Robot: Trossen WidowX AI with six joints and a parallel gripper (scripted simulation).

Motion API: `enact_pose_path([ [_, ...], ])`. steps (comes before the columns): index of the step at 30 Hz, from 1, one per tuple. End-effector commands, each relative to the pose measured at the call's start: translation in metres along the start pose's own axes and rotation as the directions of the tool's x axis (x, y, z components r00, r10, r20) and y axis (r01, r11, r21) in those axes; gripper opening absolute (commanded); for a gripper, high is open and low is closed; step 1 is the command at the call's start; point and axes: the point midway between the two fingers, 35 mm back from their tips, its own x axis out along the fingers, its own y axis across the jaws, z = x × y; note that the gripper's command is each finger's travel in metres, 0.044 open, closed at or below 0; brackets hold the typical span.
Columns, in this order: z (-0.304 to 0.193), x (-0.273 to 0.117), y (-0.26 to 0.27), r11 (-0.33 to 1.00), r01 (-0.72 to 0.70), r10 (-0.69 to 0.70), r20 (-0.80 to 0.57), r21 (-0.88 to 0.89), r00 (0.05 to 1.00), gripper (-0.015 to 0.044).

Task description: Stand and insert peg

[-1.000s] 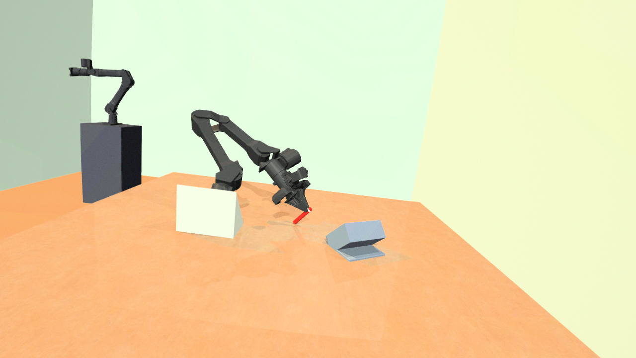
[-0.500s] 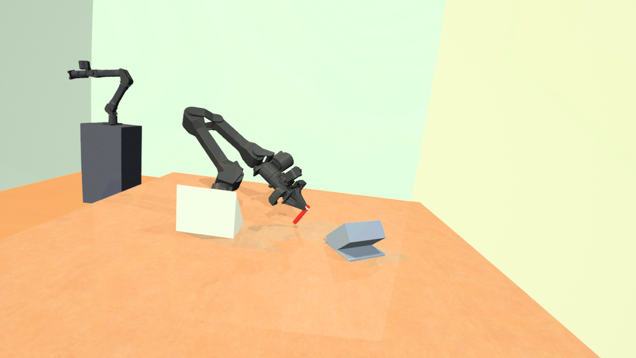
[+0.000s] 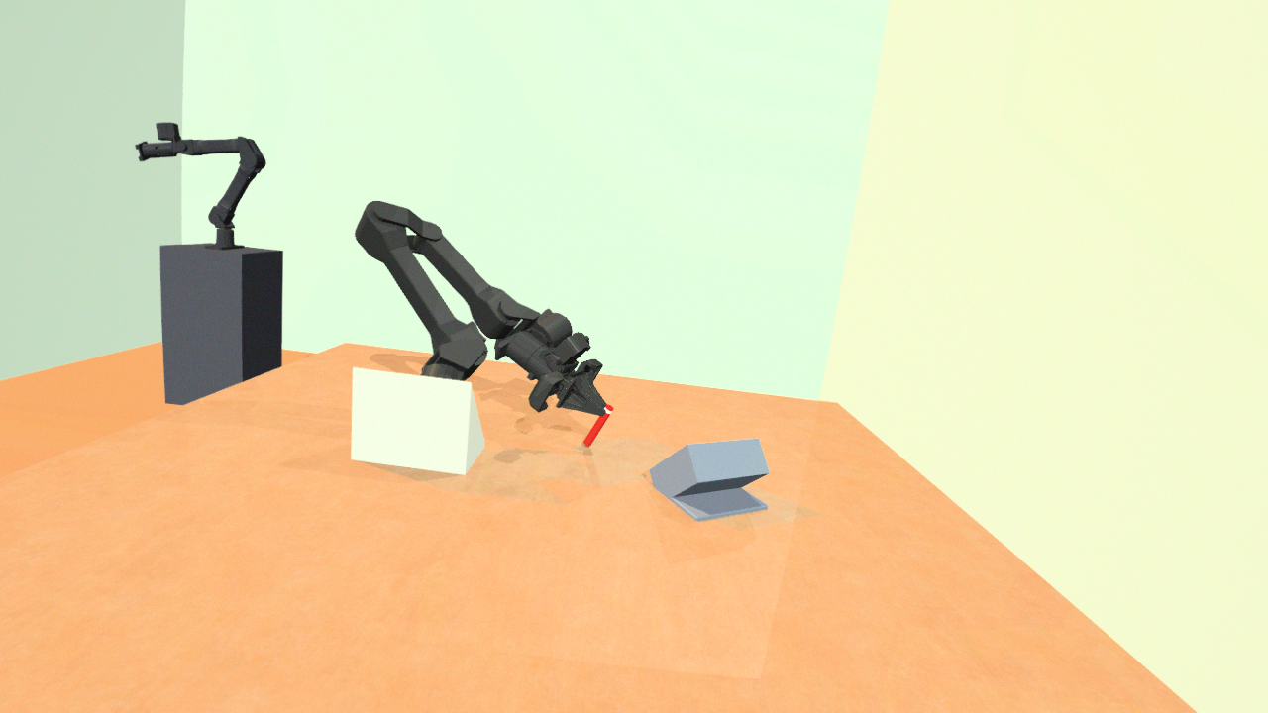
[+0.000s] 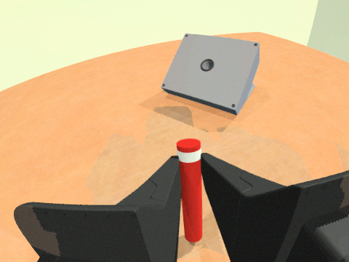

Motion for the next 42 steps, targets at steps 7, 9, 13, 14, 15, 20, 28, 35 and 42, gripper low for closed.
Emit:
enact_pose_path([
  [7, -0.004, -0.006, -0.001, 1.000, -0.001, 0.000, 0.083, 0.004, 0.997, 0.0051],
  [9, -0.004, -0.007, -0.001, 1.000, -0.001, 0.000, 0.100, 0.004, 0.995, 0.0051],
  [13, -0.006, -0.009, -0.001, 1.000, 0.000, 0.000, 0.134, 0.005, 0.991, 0.0051],
  [14, -0.006, -0.009, -0.002, 1.000, 0.000, 0.000, 0.143, 0.005, 0.990, 0.0051],
  [15, -0.007, -0.010, -0.002, 1.000, 0.000, 0.000, 0.151, 0.005, 0.988, 0.0051],
  [20, -0.009, -0.013, -0.002, 1.000, 0.000, -0.001, 0.194, 0.006, 0.981, 0.0051],
  [28, -0.013, -0.017, -0.002, 1.000, 0.000, -0.002, 0.261, 0.007, 0.965, 0.0051],
  [35, -0.013, -0.018, -0.002, 1.000, 0.001, -0.002, 0.258, 0.006, 0.966, 0.0051],
  [42, -0.017, -0.016, -0.003, 1.000, 0.003, -0.003, 0.257, 0.002, 0.966, 0.0051],
])
